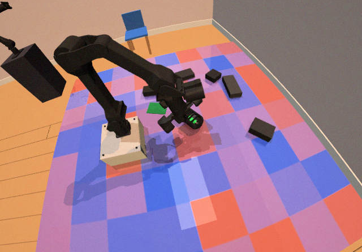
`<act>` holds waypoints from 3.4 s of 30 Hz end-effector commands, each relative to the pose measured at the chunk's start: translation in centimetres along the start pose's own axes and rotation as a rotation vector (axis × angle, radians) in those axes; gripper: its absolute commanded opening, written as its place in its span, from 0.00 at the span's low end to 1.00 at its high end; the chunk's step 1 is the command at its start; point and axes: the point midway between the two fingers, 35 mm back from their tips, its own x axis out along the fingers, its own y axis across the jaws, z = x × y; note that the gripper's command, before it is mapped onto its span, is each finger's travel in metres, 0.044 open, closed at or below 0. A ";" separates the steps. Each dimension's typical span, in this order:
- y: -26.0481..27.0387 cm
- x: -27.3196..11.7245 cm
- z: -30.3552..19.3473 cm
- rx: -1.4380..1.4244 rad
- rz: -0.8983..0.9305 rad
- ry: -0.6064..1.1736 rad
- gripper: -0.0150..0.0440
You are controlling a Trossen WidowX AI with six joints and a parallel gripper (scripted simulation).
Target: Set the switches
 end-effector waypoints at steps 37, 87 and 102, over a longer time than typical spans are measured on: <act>-5.1 2.4 8.1 -0.089 0.216 0.003 0.25; -4.2 -1.0 1.9 -0.090 0.217 0.008 0.25; -3.7 1.4 1.8 -0.090 0.218 0.008 0.25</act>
